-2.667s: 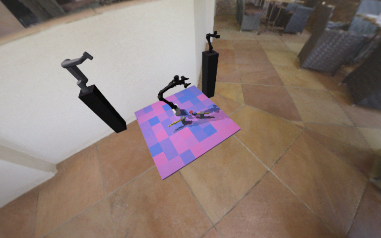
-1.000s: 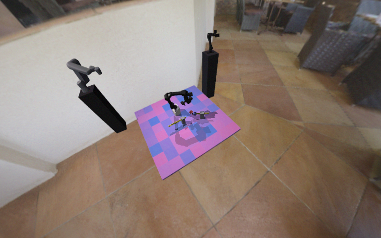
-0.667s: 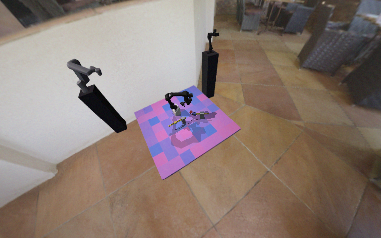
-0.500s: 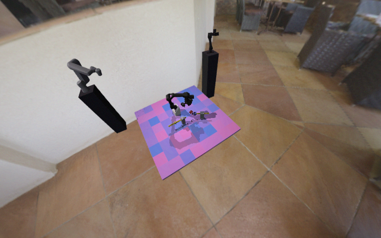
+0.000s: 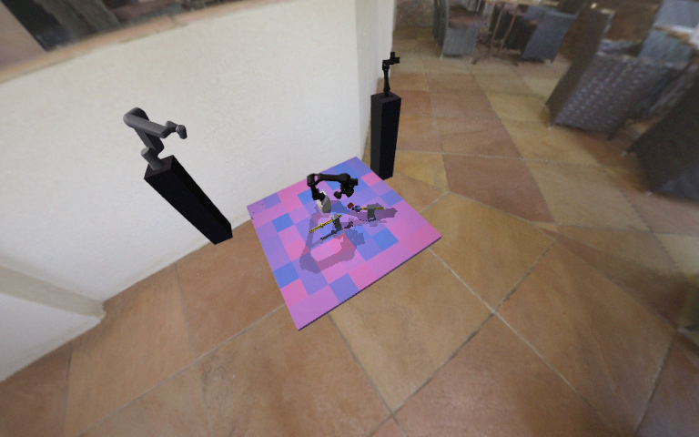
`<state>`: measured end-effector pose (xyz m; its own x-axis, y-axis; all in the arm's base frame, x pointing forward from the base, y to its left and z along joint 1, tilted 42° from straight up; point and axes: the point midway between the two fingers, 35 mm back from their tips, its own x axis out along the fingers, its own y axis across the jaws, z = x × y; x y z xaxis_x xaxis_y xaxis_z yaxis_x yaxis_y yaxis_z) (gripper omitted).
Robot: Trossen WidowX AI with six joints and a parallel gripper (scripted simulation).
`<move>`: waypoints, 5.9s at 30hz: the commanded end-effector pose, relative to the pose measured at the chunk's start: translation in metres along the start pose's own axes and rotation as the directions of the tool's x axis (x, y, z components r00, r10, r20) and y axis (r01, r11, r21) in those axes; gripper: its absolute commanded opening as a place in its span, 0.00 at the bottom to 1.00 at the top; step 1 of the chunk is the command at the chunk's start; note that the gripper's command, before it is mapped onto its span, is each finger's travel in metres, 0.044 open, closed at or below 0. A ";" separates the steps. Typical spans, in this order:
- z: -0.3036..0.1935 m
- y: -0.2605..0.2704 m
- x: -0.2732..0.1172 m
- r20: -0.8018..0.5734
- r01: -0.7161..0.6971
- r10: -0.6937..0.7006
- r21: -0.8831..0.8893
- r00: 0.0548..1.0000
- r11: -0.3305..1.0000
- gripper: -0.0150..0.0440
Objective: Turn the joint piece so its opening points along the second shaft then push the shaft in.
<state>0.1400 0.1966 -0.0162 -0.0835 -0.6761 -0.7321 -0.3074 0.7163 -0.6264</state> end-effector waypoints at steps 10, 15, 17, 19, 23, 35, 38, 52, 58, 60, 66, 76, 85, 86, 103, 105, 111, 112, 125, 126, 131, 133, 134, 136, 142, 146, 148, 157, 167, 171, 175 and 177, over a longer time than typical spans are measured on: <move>0.010 -0.004 0.064 -0.011 0.017 -0.017 -0.007 1.000 1.000 1.00; 0.012 -0.004 0.064 -0.010 0.017 -0.017 -0.008 1.000 1.000 1.00; 0.019 -0.003 0.062 -0.010 0.016 -0.016 -0.011 1.000 1.000 1.00; 0.026 -0.003 0.061 -0.009 0.015 -0.015 -0.014 1.000 1.000 1.00; 0.040 -0.002 0.058 -0.008 0.014 -0.014 -0.014 1.000 1.000 1.00; 0.078 -0.005 0.051 -0.006 0.017 -0.017 -0.004 1.000 1.000 1.00; 0.078 -0.005 0.054 -0.006 0.017 -0.017 -0.004 1.000 1.000 1.00; 0.079 -0.005 0.076 -0.007 0.018 -0.018 -0.003 1.000 1.000 1.00; 0.079 -0.005 0.080 -0.007 0.018 -0.018 -0.003 1.000 1.000 0.91; 0.079 -0.005 0.080 -0.007 0.018 -0.018 -0.003 1.000 1.000 0.82; 0.079 -0.005 0.080 -0.007 0.018 -0.018 -0.003 1.000 1.000 0.56; 0.079 -0.005 0.080 -0.007 0.018 -0.018 -0.003 1.000 1.000 0.56; 0.079 -0.005 0.080 -0.007 0.018 -0.018 -0.003 1.000 1.000 0.56; 0.079 -0.005 0.080 -0.007 0.018 -0.018 -0.003 1.000 1.000 0.56; 0.079 -0.005 0.080 -0.007 0.018 -0.018 -0.003 1.000 1.000 0.56; 0.079 -0.005 0.080 -0.007 0.018 -0.018 -0.003 1.000 1.000 0.56; 0.079 -0.005 0.080 -0.007 0.018 -0.018 -0.003 1.000 1.000 0.56; 0.079 -0.005 0.080 -0.007 0.018 -0.018 -0.003 1.000 1.000 0.56; 0.079 -0.005 0.080 -0.007 0.018 -0.018 -0.003 1.000 1.000 0.56; 0.079 -0.005 0.080 -0.007 0.018 -0.018 -0.003 1.000 1.000 0.56; 0.079 -0.005 0.080 -0.007 0.018 -0.018 -0.003 1.000 1.000 0.56; 0.079 -0.005 0.080 -0.007 0.018 -0.018 -0.003 1.000 1.000 0.56; 0.079 -0.005 0.080 -0.007 0.018 -0.018 -0.003 1.000 1.000 0.56; 0.079 -0.005 0.080 -0.007 0.018 -0.018 -0.003 1.000 1.000 0.56; 0.079 -0.005 0.080 -0.007 0.018 -0.018 -0.003 1.000 1.000 0.56; 0.079 -0.005 0.080 -0.007 0.018 -0.018 -0.003 1.000 1.000 0.56; 0.079 -0.005 0.080 -0.007 0.018 -0.018 -0.003 1.000 1.000 0.56; 0.079 -0.005 0.080 -0.007 0.018 -0.018 -0.003 1.000 1.000 0.56; 0.079 -0.005 0.080 -0.008 0.017 -0.017 0.003 1.000 1.000 0.50; 0.079 -0.005 0.080 -0.008 0.017 -0.017 0.003 1.000 1.000 0.46; 0.079 -0.005 0.080 -0.008 0.017 -0.017 0.003 1.000 1.000 0.28; 0.079 -0.005 0.080 -0.008 0.017 -0.017 0.003 1.000 1.000 0.25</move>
<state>0.2094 0.1526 -0.0925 -0.0863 -0.6894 -0.7192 -0.3062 0.7053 -0.6394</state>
